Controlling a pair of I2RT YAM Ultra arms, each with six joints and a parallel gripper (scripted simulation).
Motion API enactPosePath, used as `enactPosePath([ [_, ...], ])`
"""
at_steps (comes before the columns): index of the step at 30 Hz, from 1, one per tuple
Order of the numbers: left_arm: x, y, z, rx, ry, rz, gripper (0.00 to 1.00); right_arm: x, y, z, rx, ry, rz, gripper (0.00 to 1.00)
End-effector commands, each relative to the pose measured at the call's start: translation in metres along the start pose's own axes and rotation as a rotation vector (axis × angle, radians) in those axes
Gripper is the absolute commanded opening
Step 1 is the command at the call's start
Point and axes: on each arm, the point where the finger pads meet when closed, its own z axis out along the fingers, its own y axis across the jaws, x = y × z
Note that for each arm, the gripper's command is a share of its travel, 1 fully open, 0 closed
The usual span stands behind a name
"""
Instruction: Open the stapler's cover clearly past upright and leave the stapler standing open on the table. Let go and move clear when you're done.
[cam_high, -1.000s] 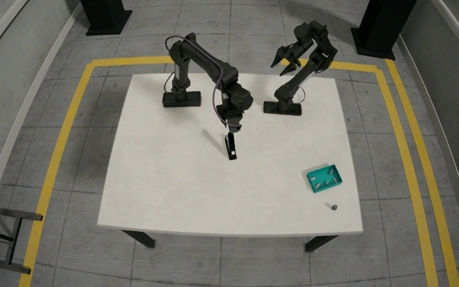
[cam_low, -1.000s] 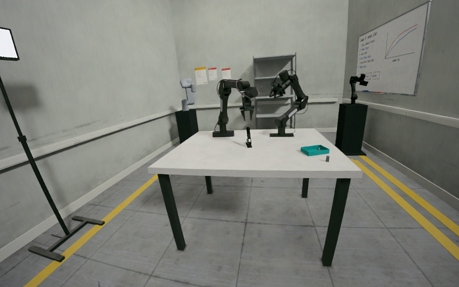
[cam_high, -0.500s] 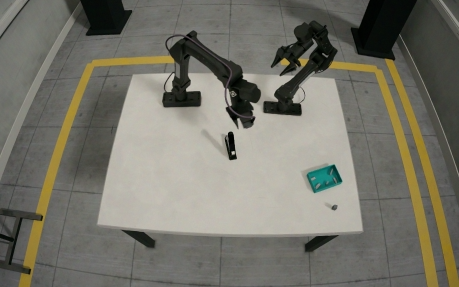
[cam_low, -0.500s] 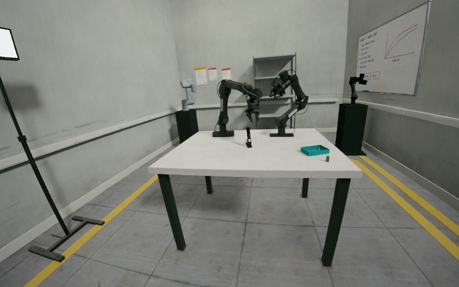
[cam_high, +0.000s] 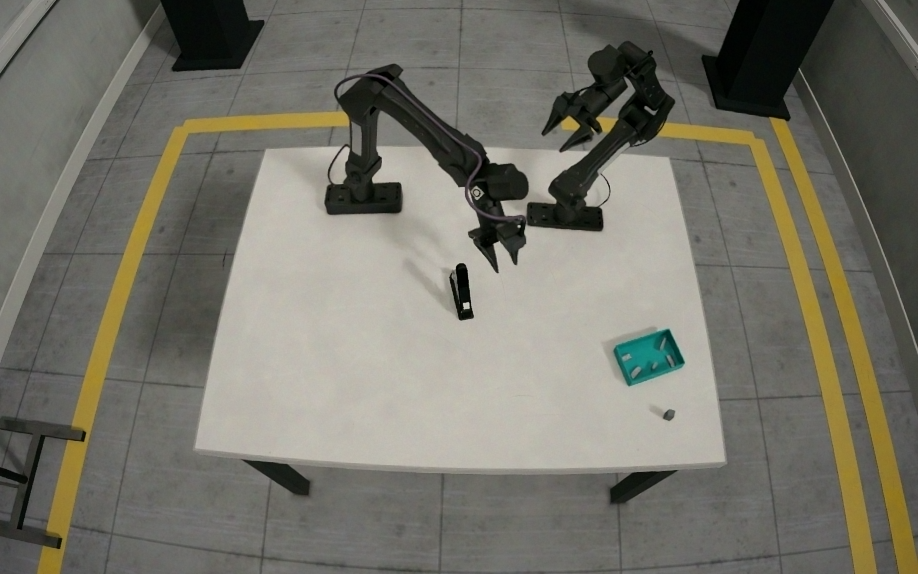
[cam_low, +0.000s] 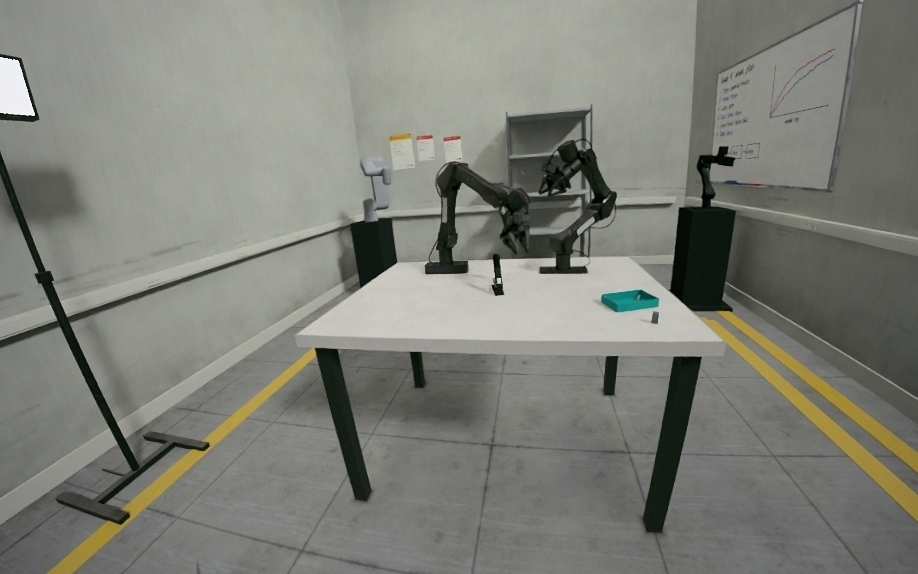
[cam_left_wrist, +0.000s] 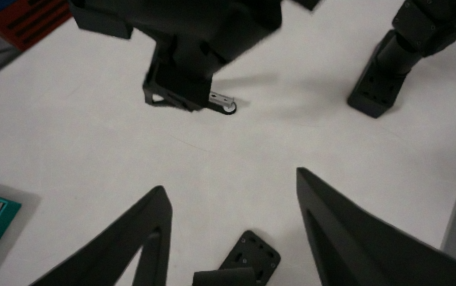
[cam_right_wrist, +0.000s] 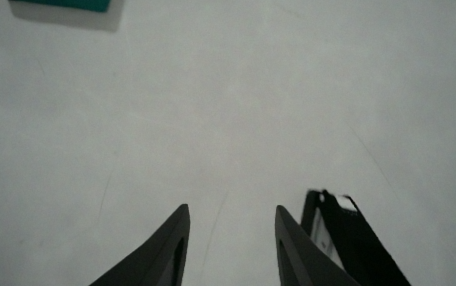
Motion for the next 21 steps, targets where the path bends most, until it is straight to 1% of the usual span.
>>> enactPosePath([
  [1, -0.006, 0.000, -0.006, 0.001, -0.022, -0.002, 0.55, -0.034, 0.012, -0.005, -0.019, -0.259, 0.000, 0.46],
  [7, -0.006, 0.000, -0.006, 0.001, -0.022, -0.002, 0.55, -0.025, 0.014, -0.006, 0.005, -0.395, -0.008, 0.46],
  [9, -0.006, 0.000, -0.006, 0.001, -0.022, -0.002, 0.55, -0.025, 0.014, -0.006, 0.005, -0.395, -0.008, 0.46],
  [10, -0.006, 0.000, -0.006, 0.001, -0.022, -0.002, 0.55, -0.023, 0.014, -0.005, 0.013, -0.418, -0.007, 0.46],
  [14, -0.006, 0.000, -0.006, 0.001, -0.022, -0.002, 0.55, -0.015, 0.011, -0.015, 0.039, -0.531, 0.016, 0.46],
  [16, -0.006, 0.000, -0.006, 0.001, -0.022, -0.002, 0.55, -0.007, 0.008, -0.018, 0.056, -0.573, 0.027, 0.46],
  [21, -0.006, 0.000, -0.006, 0.001, -0.022, -0.002, 0.55, 0.016, -0.002, -0.038, 0.086, -0.680, 0.075, 0.46],
])
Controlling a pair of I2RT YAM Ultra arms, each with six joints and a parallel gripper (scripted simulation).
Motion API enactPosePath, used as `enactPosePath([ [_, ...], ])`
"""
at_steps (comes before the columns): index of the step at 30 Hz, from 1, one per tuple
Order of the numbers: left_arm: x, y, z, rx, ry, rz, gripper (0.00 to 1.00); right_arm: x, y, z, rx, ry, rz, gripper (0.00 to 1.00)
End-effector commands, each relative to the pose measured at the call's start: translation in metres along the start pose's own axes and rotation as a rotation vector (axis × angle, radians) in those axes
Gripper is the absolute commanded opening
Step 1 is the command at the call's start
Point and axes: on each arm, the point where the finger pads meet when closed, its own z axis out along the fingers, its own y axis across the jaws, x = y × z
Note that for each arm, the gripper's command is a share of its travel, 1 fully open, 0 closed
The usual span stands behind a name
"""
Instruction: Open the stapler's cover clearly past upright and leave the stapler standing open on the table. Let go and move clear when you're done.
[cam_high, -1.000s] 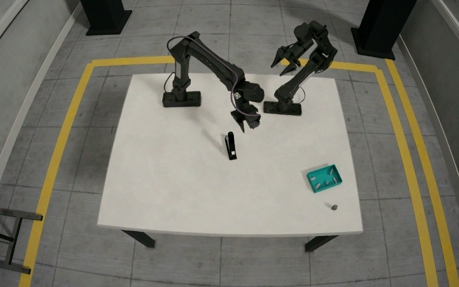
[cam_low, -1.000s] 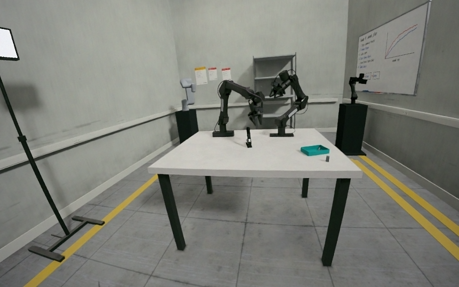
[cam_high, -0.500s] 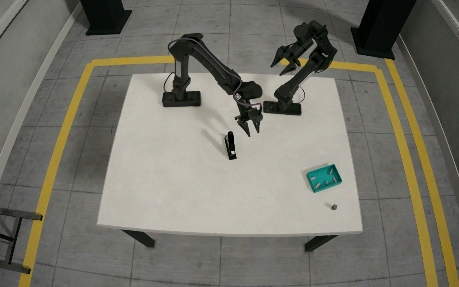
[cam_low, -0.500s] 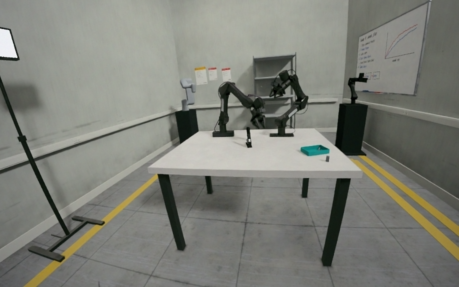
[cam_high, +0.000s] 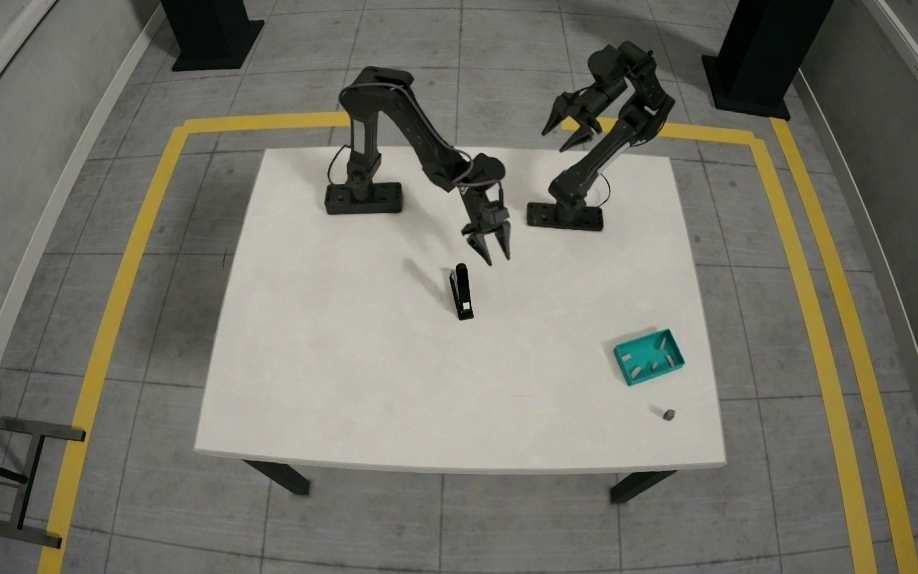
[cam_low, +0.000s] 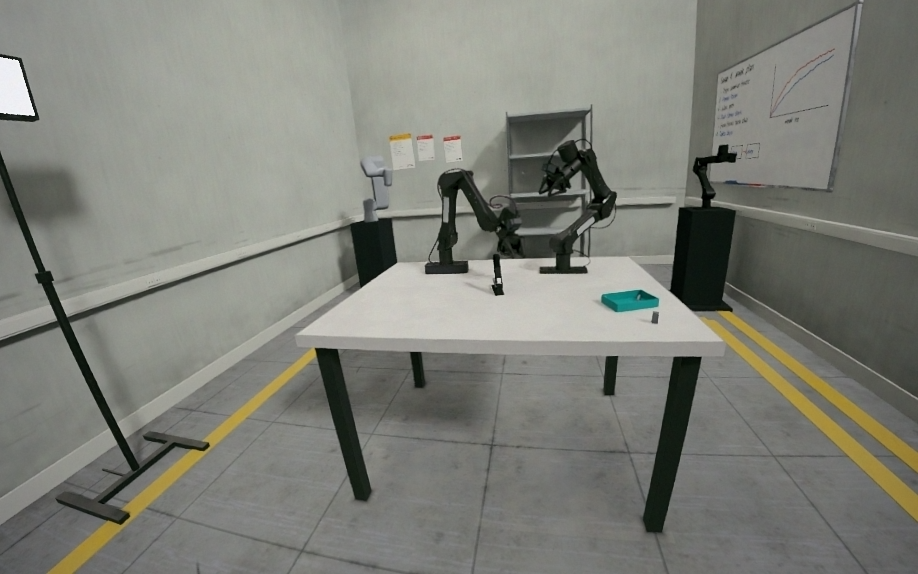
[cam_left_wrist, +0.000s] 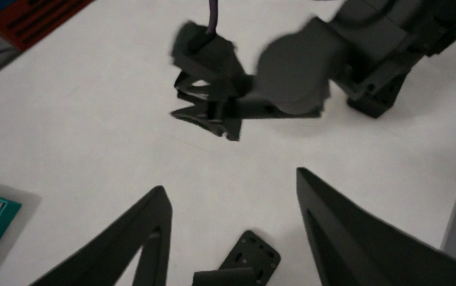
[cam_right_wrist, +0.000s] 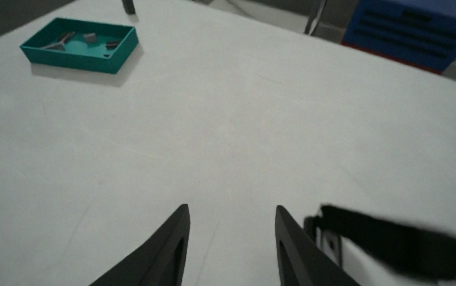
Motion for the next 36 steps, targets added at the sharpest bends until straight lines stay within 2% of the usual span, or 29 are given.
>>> enactPosePath([
  [1, -0.006, 0.000, -0.006, 0.001, -0.022, -0.002, 0.55, -0.033, -0.008, -0.023, 0.038, -0.242, 0.107, 0.46],
  [5, -0.006, 0.000, -0.006, 0.001, -0.022, -0.002, 0.55, -0.029, -0.013, -0.032, 0.049, -0.271, 0.126, 0.46],
  [13, -0.006, 0.000, -0.006, 0.001, -0.022, -0.002, 0.55, -0.001, -0.045, -0.056, 0.107, -0.310, 0.167, 0.46],
  [20, -0.006, 0.000, -0.006, 0.001, -0.022, -0.002, 0.55, 0.019, -0.078, -0.052, 0.188, -0.283, 0.150, 0.46],
  [26, -0.006, 0.000, -0.006, 0.001, -0.022, -0.002, 0.55, 0.023, -0.078, -0.051, 0.184, -0.269, 0.130, 0.46],
  [36, -0.006, 0.000, -0.006, 0.001, -0.022, -0.002, 0.55, 0.010, -0.078, -0.036, 0.172, -0.284, 0.142, 0.46],
])
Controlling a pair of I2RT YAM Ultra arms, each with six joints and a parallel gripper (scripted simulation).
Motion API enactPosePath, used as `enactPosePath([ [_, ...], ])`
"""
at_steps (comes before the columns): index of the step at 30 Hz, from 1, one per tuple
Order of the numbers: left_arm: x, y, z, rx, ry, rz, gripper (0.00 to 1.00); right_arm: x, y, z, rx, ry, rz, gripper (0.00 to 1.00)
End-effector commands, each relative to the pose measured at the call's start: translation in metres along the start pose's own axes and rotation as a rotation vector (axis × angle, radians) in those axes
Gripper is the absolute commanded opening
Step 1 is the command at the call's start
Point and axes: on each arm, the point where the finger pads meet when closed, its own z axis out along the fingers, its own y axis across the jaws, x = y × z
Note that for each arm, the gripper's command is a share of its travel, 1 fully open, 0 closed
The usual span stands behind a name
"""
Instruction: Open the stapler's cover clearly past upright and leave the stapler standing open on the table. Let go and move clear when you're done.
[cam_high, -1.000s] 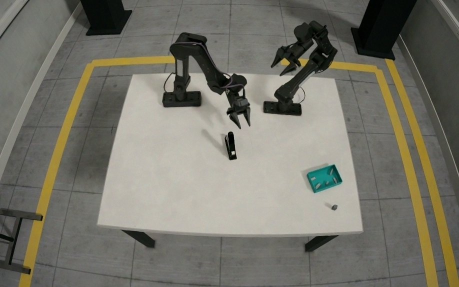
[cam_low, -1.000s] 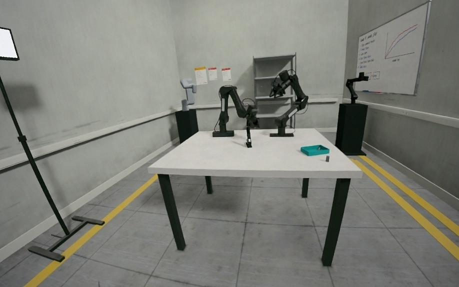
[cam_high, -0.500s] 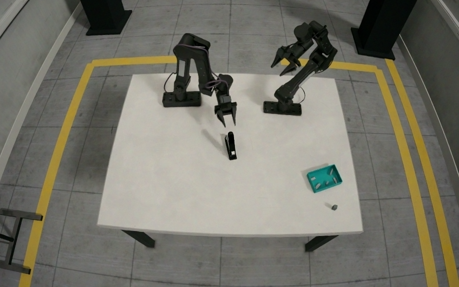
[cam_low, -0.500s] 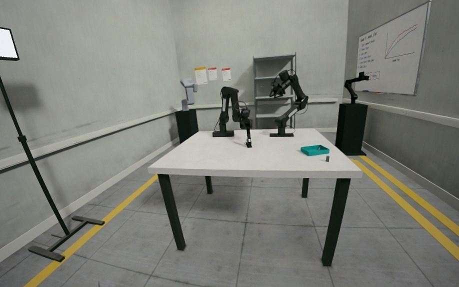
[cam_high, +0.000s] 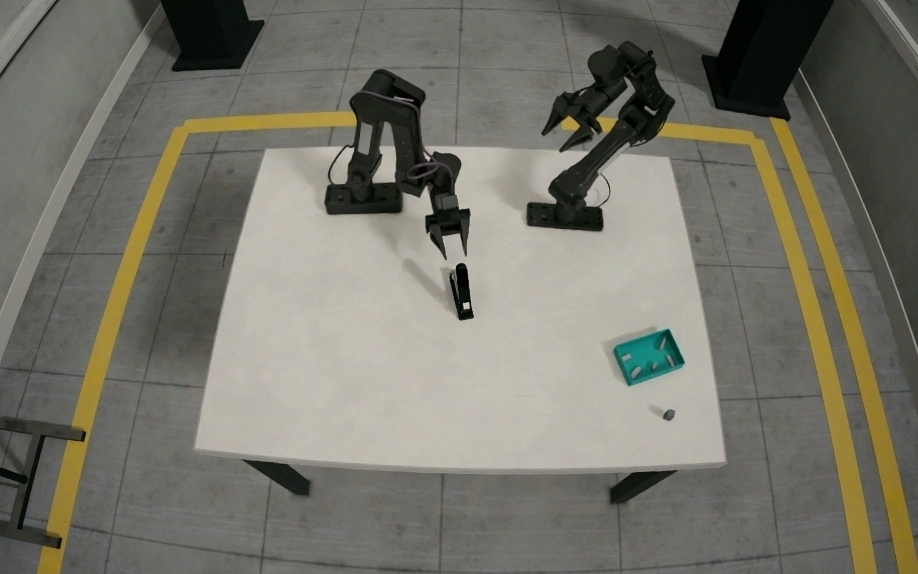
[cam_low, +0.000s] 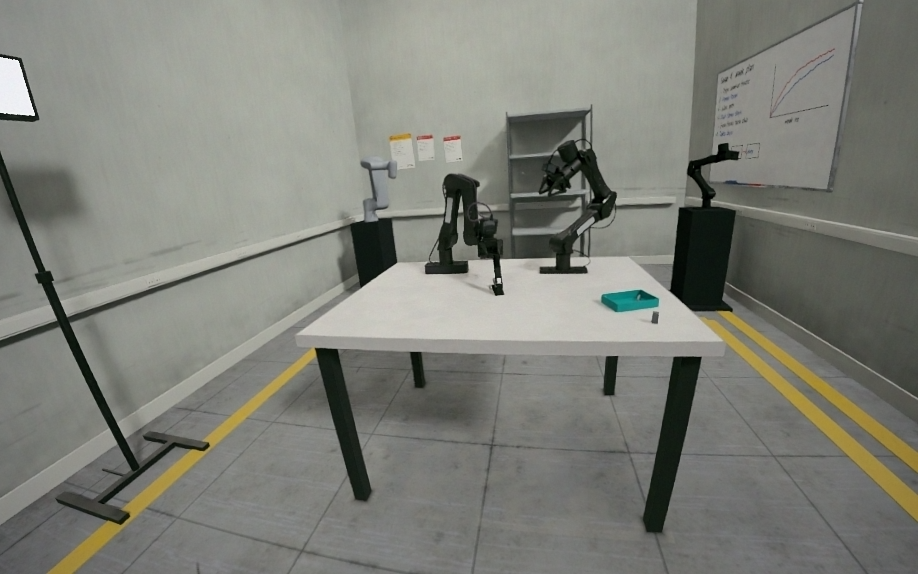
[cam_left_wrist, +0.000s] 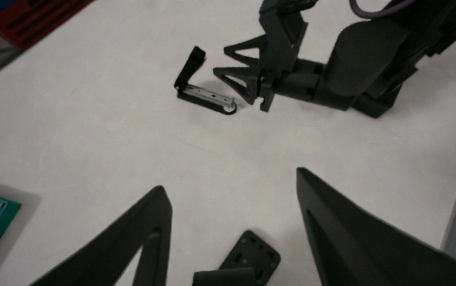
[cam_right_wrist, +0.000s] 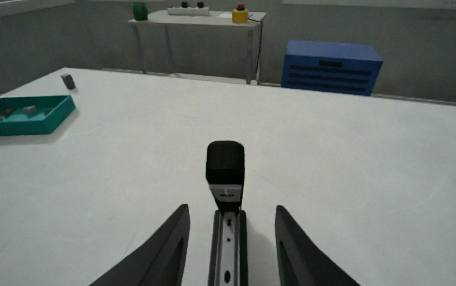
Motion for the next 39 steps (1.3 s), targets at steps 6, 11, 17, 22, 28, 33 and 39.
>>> enactPosePath([
  [6, -0.006, 0.000, -0.006, 0.001, -0.022, -0.002, 0.55, -0.008, 0.006, 0.014, -0.009, -0.020, 0.021, 0.46],
  [11, -0.006, 0.000, -0.006, 0.001, -0.022, -0.002, 0.55, -0.008, 0.006, 0.022, -0.009, -0.021, 0.021, 0.46],
  [17, -0.006, 0.000, -0.006, 0.001, -0.022, -0.002, 0.55, -0.008, 0.006, 0.031, -0.009, -0.022, 0.021, 0.46],
  [22, -0.006, 0.000, -0.006, 0.001, -0.022, -0.002, 0.55, -0.008, 0.006, 0.035, -0.009, -0.019, 0.016, 0.46],
  [28, -0.006, 0.000, -0.006, 0.001, -0.022, -0.002, 0.55, -0.008, 0.005, 0.044, -0.009, -0.021, 0.017, 0.46],
  [33, -0.006, 0.000, -0.006, 0.001, -0.022, -0.002, 0.55, -0.008, 0.005, 0.048, -0.009, -0.020, 0.018, 0.46],
  [39, -0.006, 0.000, -0.006, 0.001, -0.022, -0.002, 0.55, -0.009, 0.005, 0.048, -0.005, -0.021, 0.020, 0.46],
])
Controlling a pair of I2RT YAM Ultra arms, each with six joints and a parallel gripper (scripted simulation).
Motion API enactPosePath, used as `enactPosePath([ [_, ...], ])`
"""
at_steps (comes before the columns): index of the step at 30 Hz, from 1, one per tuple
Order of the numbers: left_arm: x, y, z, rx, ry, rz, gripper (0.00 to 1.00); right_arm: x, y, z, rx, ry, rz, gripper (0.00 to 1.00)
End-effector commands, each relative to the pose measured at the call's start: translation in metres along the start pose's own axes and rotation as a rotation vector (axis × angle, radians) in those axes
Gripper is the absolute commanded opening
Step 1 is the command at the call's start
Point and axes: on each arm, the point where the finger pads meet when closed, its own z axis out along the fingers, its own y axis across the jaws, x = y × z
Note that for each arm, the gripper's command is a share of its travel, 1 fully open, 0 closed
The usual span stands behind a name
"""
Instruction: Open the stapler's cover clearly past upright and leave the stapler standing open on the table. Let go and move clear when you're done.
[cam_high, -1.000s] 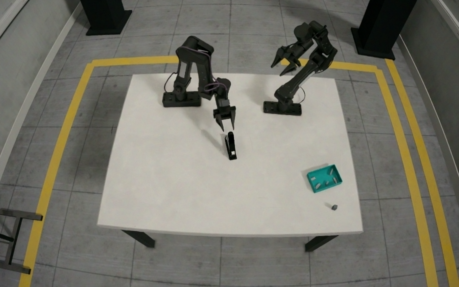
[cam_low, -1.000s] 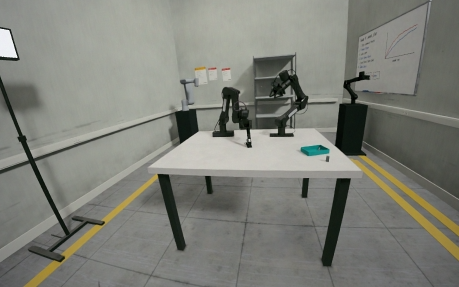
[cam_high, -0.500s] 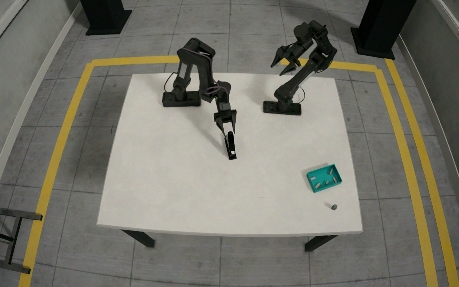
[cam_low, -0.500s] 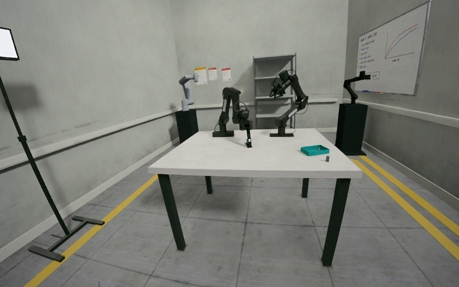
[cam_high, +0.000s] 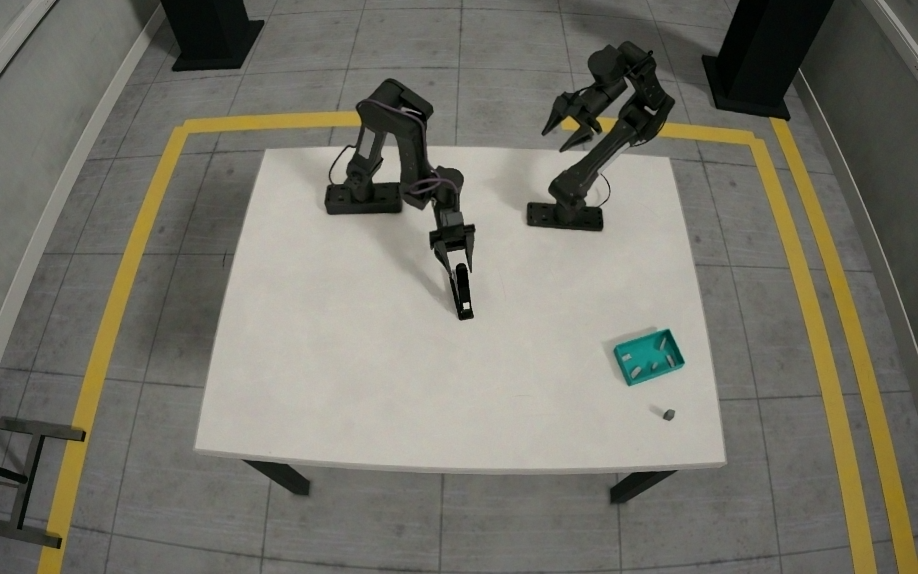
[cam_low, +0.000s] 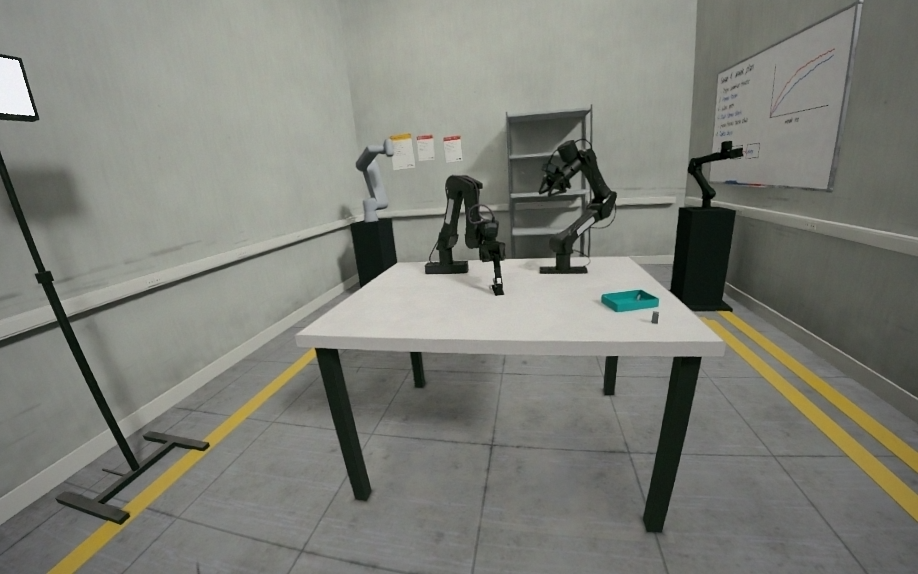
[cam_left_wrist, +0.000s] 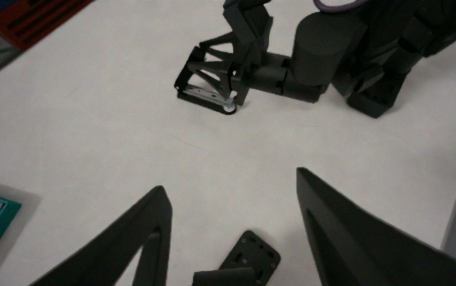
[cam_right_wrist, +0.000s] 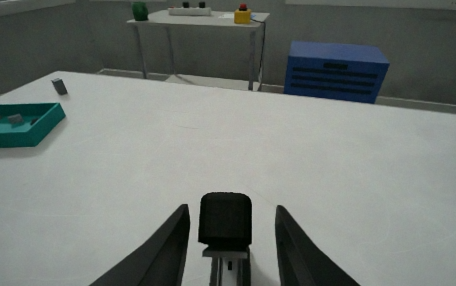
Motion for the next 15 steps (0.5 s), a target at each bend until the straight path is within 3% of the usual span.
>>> enactPosePath([
  [1, -0.0056, -0.0004, -0.0060, 0.001, -0.022, -0.002, 0.55, -0.0081, 0.0019, 0.0059, 0.004, -0.021, 0.022, 0.46],
  [2, -0.0056, -0.0004, -0.0060, 0.001, -0.022, -0.002, 0.55, -0.0081, 0.0019, 0.0059, 0.004, -0.021, 0.022, 0.46],
  [3, -0.0056, -0.0004, -0.0060, 0.001, -0.022, -0.002, 0.55, -0.0081, 0.0019, 0.0059, 0.004, -0.021, 0.022, 0.37],
  [15, -0.0056, -0.0004, -0.0060, 0.001, -0.022, -0.002, 0.55, -0.0079, 0.0003, 0.0018, 0.007, -0.022, 0.024, 0.26],
])
